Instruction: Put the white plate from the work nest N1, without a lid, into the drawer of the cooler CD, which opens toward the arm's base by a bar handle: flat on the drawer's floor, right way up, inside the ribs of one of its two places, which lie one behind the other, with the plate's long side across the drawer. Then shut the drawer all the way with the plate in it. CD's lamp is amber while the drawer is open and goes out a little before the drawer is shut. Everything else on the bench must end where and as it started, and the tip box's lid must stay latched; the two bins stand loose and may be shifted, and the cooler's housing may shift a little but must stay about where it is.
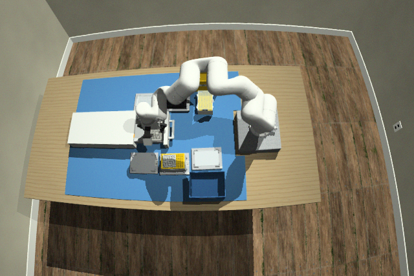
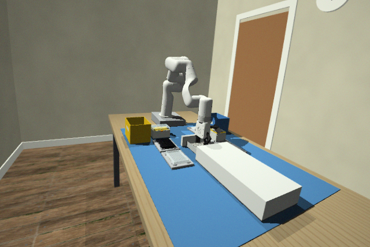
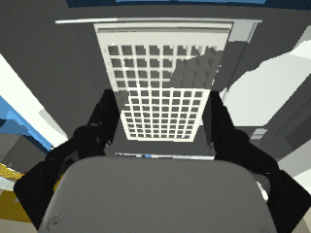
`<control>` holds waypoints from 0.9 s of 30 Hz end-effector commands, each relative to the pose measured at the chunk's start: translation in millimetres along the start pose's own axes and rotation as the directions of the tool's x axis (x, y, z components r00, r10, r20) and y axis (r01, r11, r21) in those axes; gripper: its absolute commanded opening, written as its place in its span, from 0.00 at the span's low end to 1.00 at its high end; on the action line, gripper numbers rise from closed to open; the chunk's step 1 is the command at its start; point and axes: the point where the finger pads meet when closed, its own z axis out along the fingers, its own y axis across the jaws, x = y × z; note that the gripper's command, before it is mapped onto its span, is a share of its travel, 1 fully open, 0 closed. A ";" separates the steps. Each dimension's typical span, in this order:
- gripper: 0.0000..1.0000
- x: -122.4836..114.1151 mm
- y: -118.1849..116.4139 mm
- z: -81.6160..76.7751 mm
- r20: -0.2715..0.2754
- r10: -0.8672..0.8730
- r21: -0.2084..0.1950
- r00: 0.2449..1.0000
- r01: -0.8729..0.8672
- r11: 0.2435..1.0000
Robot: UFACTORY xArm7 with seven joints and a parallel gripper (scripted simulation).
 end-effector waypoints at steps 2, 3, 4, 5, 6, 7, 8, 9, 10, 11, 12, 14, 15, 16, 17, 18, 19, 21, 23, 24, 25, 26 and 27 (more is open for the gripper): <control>0.00 0.0 1.9 -2.2 0.000 0.000 -0.005 1.000 0.000 1.000; 0.00 0.0 1.9 -2.2 0.000 0.000 -0.005 1.000 0.000 1.000; 0.00 0.0 1.9 -2.2 0.000 0.000 -0.005 1.000 0.000 1.000; 0.00 0.0 1.9 -2.2 0.000 0.000 -0.005 1.000 0.000 1.000; 0.00 0.0 1.9 -2.2 0.000 0.000 -0.005 1.000 0.000 1.000; 0.00 0.0 1.9 -2.2 0.000 0.000 -0.005 1.000 0.000 1.000; 0.00 0.0 1.9 -2.2 0.000 0.000 -0.005 1.000 0.000 1.000; 0.00 0.0 1.9 -2.2 0.000 0.000 -0.005 1.000 0.000 1.000; 0.00 0.0 1.9 -2.2 0.000 0.000 -0.005 1.000 0.000 1.000; 0.00 0.0 1.9 -2.2 0.000 0.000 -0.005 1.000 0.000 1.000; 0.00 0.0 1.9 -2.2 0.000 0.000 -0.005 1.000 0.000 1.000; 1.00 0.0 1.9 -1.1 0.000 0.000 -0.005 1.000 0.000 1.000; 1.00 0.0 1.9 -1.1 0.000 0.000 -0.005 1.000 0.000 1.000; 1.00 0.0 1.9 -1.1 0.000 0.000 -0.005 1.000 0.000 1.000; 1.00 0.0 1.9 -1.1 0.000 0.000 -0.005 1.000 0.000 1.000; 1.00 0.0 1.9 -1.1 0.000 0.000 -0.005 1.000 0.000 1.000; 1.00 0.0 1.9 -1.2 0.000 0.000 -0.005 1.000 0.000 1.000; 1.00 0.0 1.9 -1.2 0.000 0.000 -0.005 1.000 0.000 1.000; 1.00 0.0 1.9 -1.1 0.000 0.000 -0.005 1.000 0.000 1.000; 1.00 0.0 1.9 -1.1 0.000 0.000 -0.005 1.000 0.000 1.000; 1.00 0.0 1.9 -1.1 0.000 0.000 -0.005 1.000 0.000 1.000; 1.00 0.0 1.9 -1.1 0.000 0.000 -0.005 1.000 0.000 1.000; 1.00 0.0 1.9 -1.2 0.000 0.000 -0.005 1.000 0.000 1.000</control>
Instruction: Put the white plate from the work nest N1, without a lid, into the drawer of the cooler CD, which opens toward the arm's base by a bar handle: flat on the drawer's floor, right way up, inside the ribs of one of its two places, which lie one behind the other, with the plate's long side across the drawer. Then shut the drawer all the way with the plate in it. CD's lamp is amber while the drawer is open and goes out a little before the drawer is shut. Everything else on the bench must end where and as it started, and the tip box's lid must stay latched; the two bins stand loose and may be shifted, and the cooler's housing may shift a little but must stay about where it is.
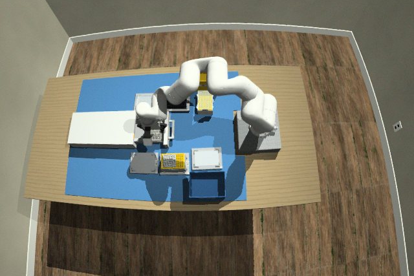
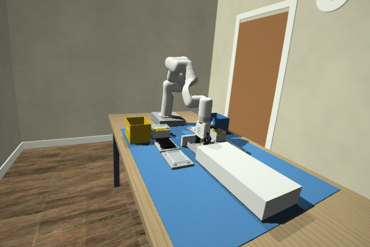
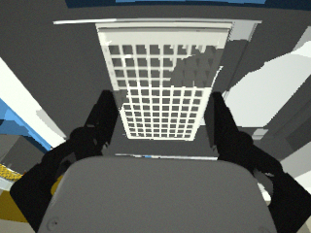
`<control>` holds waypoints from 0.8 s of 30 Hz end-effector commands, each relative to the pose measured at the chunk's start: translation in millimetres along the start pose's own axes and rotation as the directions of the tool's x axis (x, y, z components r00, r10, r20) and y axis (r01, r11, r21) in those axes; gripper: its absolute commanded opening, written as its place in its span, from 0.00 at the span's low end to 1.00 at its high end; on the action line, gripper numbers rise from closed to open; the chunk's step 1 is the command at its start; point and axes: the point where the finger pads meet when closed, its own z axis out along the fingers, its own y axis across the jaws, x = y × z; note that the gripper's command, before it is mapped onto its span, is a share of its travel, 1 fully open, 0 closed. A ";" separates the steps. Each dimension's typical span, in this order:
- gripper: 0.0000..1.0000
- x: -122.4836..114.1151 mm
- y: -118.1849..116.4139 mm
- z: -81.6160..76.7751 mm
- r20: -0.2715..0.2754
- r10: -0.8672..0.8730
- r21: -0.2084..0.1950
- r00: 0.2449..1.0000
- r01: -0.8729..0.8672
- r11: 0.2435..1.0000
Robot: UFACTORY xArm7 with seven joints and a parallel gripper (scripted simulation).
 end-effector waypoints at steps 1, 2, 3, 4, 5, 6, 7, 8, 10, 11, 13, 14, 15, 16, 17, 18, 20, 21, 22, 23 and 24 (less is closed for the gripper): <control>1.00 0.0 1.9 -2.2 0.000 0.000 -0.005 1.000 0.000 1.000; 1.00 0.0 1.9 -2.2 0.000 0.000 -0.005 1.000 0.000 1.000; 1.00 0.0 1.9 -2.2 0.000 0.000 -0.005 1.000 0.000 1.000; 1.00 0.0 1.9 -2.2 0.000 0.000 -0.005 1.000 0.000 1.000; 1.00 0.0 1.9 -2.2 0.000 0.000 -0.005 1.000 0.000 1.000; 1.00 0.0 1.9 -2.2 0.000 0.000 -0.005 1.000 0.000 1.000; 1.00 0.0 1.9 -2.2 0.000 0.000 -0.005 1.000 0.000 1.000; 1.00 0.0 1.9 -2.2 0.000 0.000 -0.005 1.000 0.000 1.000; 1.00 0.0 1.9 -2.2 0.000 0.000 -0.005 1.000 0.000 1.000; 1.00 0.0 1.9 -2.2 0.000 0.000 -0.005 1.000 0.000 1.000; 1.00 0.0 1.9 -2.2 0.000 0.000 -0.005 1.000 0.000 1.000; 1.00 0.0 1.9 -2.2 0.000 0.000 -0.005 1.000 0.000 1.000; 1.00 0.0 1.9 -2.2 0.000 0.000 -0.005 1.000 0.000 1.000; 1.00 0.0 1.9 -2.2 0.000 0.000 -0.005 1.000 0.000 1.000; 1.00 0.0 1.9 -2.2 0.000 0.000 -0.005 1.000 0.000 1.000; 1.00 0.0 1.9 -2.2 0.000 0.000 -0.005 1.000 0.000 1.000; 1.00 0.0 1.9 -2.2 0.000 0.000 -0.005 1.000 0.000 1.000; 1.00 0.0 1.9 -3.8 0.000 0.000 -0.005 1.000 0.000 1.000; 1.00 0.0 1.9 -5.4 0.000 0.000 -0.005 1.000 0.000 1.000; 1.00 0.0 1.9 -7.2 0.000 0.000 -0.005 1.000 0.000 1.000; 1.00 0.0 1.9 -8.8 0.000 0.000 -0.005 1.000 0.000 1.000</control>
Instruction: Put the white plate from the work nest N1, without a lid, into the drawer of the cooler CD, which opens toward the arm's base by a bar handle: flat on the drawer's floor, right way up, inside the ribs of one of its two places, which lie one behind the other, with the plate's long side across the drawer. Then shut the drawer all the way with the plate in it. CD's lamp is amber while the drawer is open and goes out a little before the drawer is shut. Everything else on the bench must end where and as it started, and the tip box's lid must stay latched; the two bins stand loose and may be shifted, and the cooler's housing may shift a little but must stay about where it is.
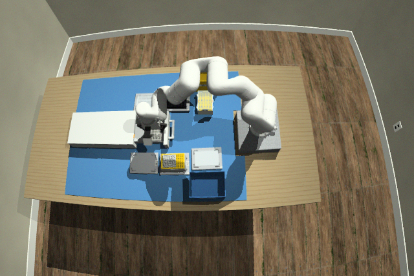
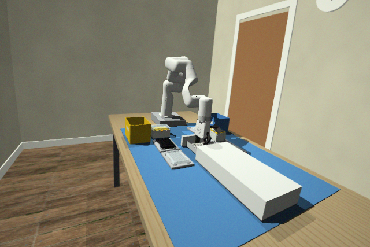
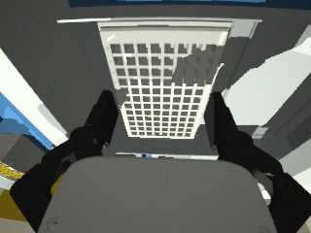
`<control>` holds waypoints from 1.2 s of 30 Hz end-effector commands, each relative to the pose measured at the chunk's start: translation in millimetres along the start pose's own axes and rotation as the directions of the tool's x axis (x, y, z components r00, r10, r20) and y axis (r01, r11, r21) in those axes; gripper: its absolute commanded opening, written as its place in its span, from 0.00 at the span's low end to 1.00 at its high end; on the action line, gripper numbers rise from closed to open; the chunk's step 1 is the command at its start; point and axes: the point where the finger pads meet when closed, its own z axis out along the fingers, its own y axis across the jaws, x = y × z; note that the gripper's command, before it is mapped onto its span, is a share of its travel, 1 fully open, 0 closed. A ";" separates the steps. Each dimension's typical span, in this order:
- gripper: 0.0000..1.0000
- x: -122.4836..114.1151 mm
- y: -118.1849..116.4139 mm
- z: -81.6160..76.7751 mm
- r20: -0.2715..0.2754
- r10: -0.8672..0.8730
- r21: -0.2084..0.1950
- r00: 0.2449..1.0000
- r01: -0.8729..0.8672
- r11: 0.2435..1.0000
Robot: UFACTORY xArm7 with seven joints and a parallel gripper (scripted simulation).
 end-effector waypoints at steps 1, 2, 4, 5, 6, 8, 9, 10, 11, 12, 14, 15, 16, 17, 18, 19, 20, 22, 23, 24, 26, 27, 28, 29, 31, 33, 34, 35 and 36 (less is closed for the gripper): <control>1.00 -0.1 2.4 -8.5 0.000 0.000 -0.007 1.000 0.000 1.000; 1.00 -0.1 2.4 -10.2 0.000 0.000 -0.007 1.000 0.000 1.000; 1.00 -0.1 2.4 -10.2 0.000 0.000 -0.007 1.000 0.000 1.000; 1.00 0.0 2.4 -11.8 0.000 0.000 -0.007 1.000 0.000 1.000; 1.00 0.0 2.4 -13.4 0.000 0.000 -0.007 1.000 0.000 1.000; 1.00 -0.1 2.4 -16.9 0.000 0.000 -0.007 1.000 0.000 1.000; 1.00 0.0 2.4 -18.5 0.000 0.000 -0.007 1.000 0.000 1.000; 1.00 0.0 2.4 -20.2 0.000 0.000 -0.007 1.000 0.000 1.000; 1.00 0.0 2.3 -21.9 0.000 0.000 -0.007 1.000 0.000 1.000; 1.00 0.0 2.3 -23.5 0.000 0.000 -0.007 1.000 0.000 1.000; 1.00 0.0 2.3 -26.9 0.000 0.000 -0.007 1.000 0.000 1.000; 1.00 0.0 2.3 -28.5 0.000 0.000 -0.007 1.000 0.000 1.000; 1.00 0.0 2.3 -30.2 0.000 0.000 -0.007 1.000 0.000 1.000; 1.00 0.0 2.3 -31.9 0.000 0.000 -0.007 1.000 0.000 1.000; 1.00 0.0 2.3 -33.6 0.000 0.000 -0.007 1.000 0.000 1.000; 1.00 0.0 2.3 -35.2 0.000 0.000 -0.007 1.000 0.000 1.000; 1.00 0.0 2.3 -35.2 0.000 0.000 -0.007 1.000 0.000 1.000; 1.00 0.0 2.3 -36.8 0.000 0.000 -0.007 1.000 0.000 1.000; 1.00 0.0 2.3 -38.5 0.000 0.000 -0.007 1.000 0.000 1.000; 1.00 0.0 2.3 -40.2 0.000 0.000 -0.007 1.000 0.000 1.000; 1.00 0.0 2.2 -43.6 0.000 0.000 -0.007 1.000 0.000 1.000; 1.00 0.0 2.2 -45.2 0.000 0.000 -0.007 1.000 0.000 1.000; 1.00 0.0 2.2 -46.9 0.000 0.000 -0.007 1.000 0.000 1.000; 1.00 0.0 2.2 -48.6 0.000 0.000 -0.007 1.000 0.000 1.000; 1.00 0.0 2.2 -51.9 0.000 0.000 -0.007 1.000 0.000 1.000; 1.00 0.0 2.2 -55.2 0.000 0.000 -0.007 1.000 0.000 1.000; 1.00 0.0 2.2 -56.9 0.000 0.000 -0.007 1.000 0.000 1.000; 1.00 0.0 2.2 -58.6 0.000 0.000 -0.007 1.000 0.000 1.000; 1.00 0.0 2.2 -60.2 0.000 0.000 -0.007 1.000 0.000 1.000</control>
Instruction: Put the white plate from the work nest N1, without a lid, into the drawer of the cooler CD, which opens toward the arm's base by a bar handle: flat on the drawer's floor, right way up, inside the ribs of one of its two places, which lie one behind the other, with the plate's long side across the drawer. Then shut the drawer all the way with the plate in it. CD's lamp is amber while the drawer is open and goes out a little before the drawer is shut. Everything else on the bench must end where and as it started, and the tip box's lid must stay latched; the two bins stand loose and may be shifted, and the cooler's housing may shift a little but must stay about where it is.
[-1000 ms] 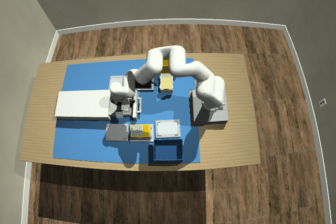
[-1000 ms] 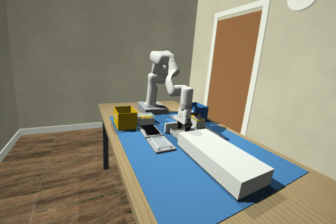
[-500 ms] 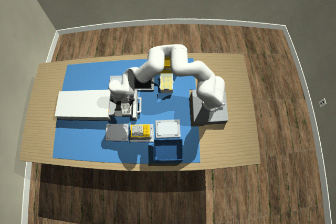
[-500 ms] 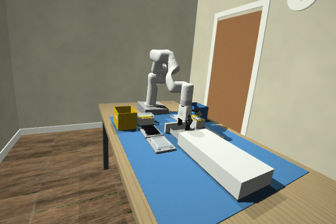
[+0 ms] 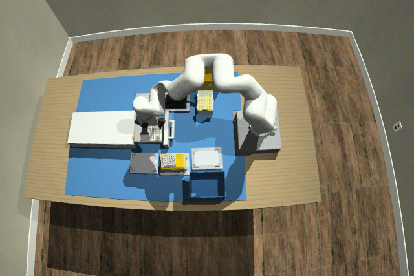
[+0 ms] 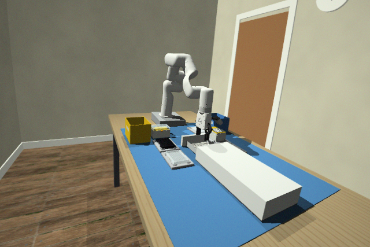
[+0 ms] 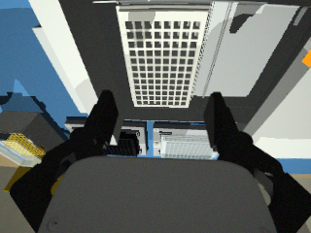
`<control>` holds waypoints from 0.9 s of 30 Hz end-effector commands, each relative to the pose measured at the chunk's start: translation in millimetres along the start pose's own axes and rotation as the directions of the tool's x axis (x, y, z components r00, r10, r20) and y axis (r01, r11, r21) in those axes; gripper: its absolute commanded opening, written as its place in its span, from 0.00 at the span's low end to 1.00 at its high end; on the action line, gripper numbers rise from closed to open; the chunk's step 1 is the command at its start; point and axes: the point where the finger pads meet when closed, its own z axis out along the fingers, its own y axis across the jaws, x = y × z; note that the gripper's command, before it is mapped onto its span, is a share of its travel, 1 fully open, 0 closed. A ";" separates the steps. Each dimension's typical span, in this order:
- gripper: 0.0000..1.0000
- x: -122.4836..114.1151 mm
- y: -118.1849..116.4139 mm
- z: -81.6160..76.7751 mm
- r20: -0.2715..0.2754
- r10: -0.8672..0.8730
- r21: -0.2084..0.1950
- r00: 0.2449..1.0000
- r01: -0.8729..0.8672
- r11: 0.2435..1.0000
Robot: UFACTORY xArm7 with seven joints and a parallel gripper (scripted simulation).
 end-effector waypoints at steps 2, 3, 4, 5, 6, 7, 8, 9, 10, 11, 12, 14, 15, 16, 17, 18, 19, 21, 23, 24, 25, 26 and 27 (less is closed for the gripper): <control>1.00 0.0 1.7 -6.7 0.000 0.000 -0.005 1.000 0.000 1.000; 1.00 0.0 1.7 -8.3 0.000 0.000 -0.005 1.000 0.000 1.000; 1.00 0.0 1.7 -10.0 0.000 0.000 -0.005 1.000 0.000 1.000; 1.00 0.0 1.7 -11.7 0.000 0.000 -0.005 1.000 0.000 1.000; 1.00 0.0 1.7 -13.4 0.000 0.000 -0.005 1.000 0.000 1.000; 1.00 0.0 1.7 -15.0 0.000 0.000 -0.005 1.000 0.000 1.000; 1.00 0.0 1.7 -16.7 0.000 0.000 -0.005 1.000 0.000 1.000; 1.00 0.0 1.7 -18.4 0.000 0.000 -0.005 1.000 0.000 1.000; 1.00 0.0 1.7 -20.0 0.000 0.000 -0.005 1.000 0.000 1.000; 1.00 0.0 1.6 -21.7 0.000 0.000 -0.005 1.000 0.000 1.000; 1.00 0.0 1.6 -23.4 0.000 0.000 -0.005 1.000 0.000 1.000; 1.00 0.0 1.6 -26.7 0.000 0.000 -0.005 1.000 0.000 1.000; 1.00 0.0 1.6 -28.4 0.000 0.000 -0.005 1.000 0.000 1.000; 1.00 0.0 1.6 -30.1 0.000 0.000 -0.005 1.000 0.000 1.000; 1.00 0.0 1.6 -31.7 0.000 0.000 -0.005 1.000 0.000 1.000; 1.00 0.0 1.6 -31.7 0.000 0.000 -0.005 1.000 0.000 1.000; 1.00 0.0 1.6 -31.7 0.000 0.000 -0.005 1.000 0.000 1.000; 1.00 0.0 1.6 -35.0 0.000 0.000 -0.005 1.000 0.000 1.000; 1.00 0.0 1.6 -38.4 0.000 0.000 -0.005 1.000 0.000 1.000; 1.00 0.0 1.6 -40.1 0.000 0.000 -0.005 1.000 0.000 1.000; 1.00 0.0 1.6 -41.7 0.000 0.000 -0.005 1.000 0.000 1.000; 1.00 0.0 1.6 -43.4 0.000 0.000 -0.005 1.000 0.000 1.000; 1.00 0.0 1.6 -45.1 0.000 0.000 -0.005 1.000 0.000 1.000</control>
